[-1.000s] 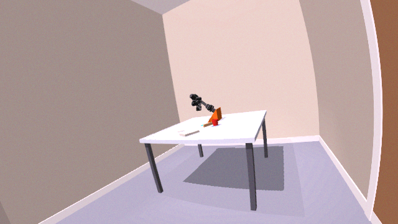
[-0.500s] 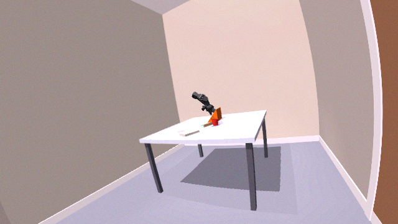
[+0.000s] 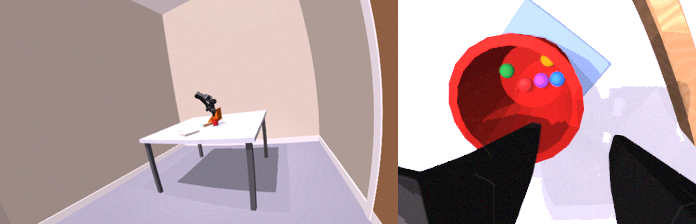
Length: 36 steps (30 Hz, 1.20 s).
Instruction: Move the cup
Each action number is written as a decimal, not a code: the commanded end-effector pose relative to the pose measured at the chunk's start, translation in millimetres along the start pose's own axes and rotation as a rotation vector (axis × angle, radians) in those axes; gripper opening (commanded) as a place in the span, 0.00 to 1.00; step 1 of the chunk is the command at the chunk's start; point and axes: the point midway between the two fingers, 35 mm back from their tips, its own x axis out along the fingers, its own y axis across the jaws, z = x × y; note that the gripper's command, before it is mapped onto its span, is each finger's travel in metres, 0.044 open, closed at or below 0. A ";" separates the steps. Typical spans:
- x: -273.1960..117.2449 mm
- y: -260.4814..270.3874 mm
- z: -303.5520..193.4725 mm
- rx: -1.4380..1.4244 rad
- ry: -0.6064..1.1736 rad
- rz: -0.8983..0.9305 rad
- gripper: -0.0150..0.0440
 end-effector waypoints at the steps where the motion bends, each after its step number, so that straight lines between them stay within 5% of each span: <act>1: 4.0 0.9 -0.6 0.005 -0.008 -0.006 0.50; 36: 61.6 0.5 0.4 0.005 -0.011 -0.007 0.50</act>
